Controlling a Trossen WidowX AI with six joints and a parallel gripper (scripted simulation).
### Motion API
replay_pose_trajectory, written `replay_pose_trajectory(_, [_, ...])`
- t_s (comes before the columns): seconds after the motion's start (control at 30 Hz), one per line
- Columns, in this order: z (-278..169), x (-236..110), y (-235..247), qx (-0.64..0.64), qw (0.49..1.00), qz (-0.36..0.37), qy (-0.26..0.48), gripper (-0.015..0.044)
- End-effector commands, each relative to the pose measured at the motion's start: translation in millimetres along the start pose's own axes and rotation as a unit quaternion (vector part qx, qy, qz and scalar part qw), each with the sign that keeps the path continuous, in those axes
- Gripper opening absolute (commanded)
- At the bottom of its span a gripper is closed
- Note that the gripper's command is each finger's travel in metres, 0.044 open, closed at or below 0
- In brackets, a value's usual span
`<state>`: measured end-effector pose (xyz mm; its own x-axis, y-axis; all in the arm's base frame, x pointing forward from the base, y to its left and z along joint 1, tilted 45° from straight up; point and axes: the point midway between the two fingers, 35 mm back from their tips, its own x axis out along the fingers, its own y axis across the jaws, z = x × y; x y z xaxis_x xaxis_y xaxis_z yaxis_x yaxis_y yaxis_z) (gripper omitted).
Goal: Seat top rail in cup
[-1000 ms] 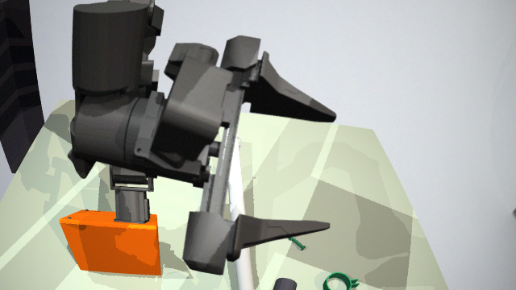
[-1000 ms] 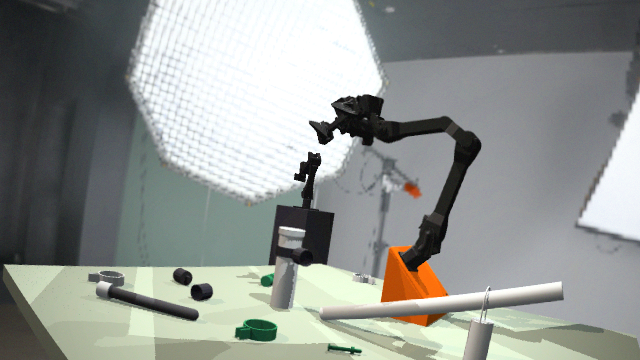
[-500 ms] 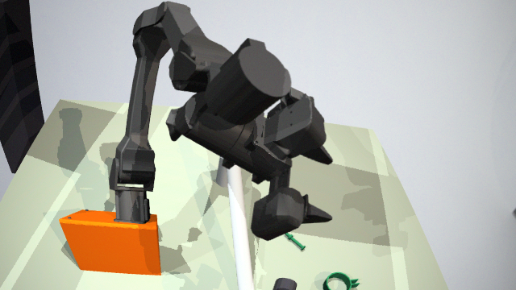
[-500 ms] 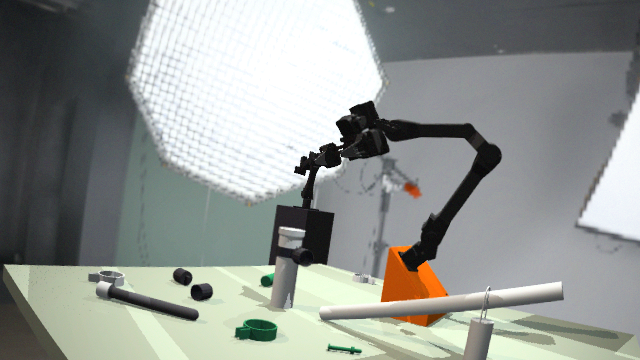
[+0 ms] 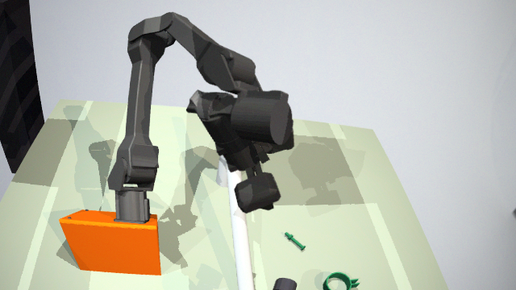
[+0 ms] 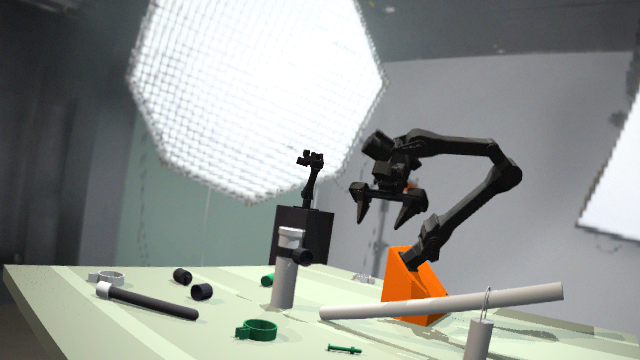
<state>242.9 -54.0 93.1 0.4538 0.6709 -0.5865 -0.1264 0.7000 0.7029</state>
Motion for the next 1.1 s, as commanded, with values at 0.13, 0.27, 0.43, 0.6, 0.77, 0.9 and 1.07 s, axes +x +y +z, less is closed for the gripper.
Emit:
replay_pose_trajectory(0.13, [-10, 4, 4, -0.042, 0.999, 0.002, 0.026, 0.0440])
replay_pose_trajectory(0.27, [-5, 12, -32, -0.174, 0.984, -0.025, 0.039, 0.0440])
replay_pose_trajectory(0.43, [-2, 27, -105, -0.419, 0.901, -0.070, 0.083, 0.0440])
replay_pose_trajectory(0.6, [-4, 34, -142, -0.530, 0.836, -0.084, 0.113, 0.0440])
replay_pose_trajectory(0.77, [-4, 34, -142, -0.530, 0.836, -0.084, 0.113, 0.0440])
replay_pose_trajectory(0.9, [-4, 34, -142, -0.530, 0.836, -0.084, 0.113, 0.0440])
replay_pose_trajectory(1.07, [-14, 52, -143, -0.530, 0.836, -0.084, 0.113, 0.0440])
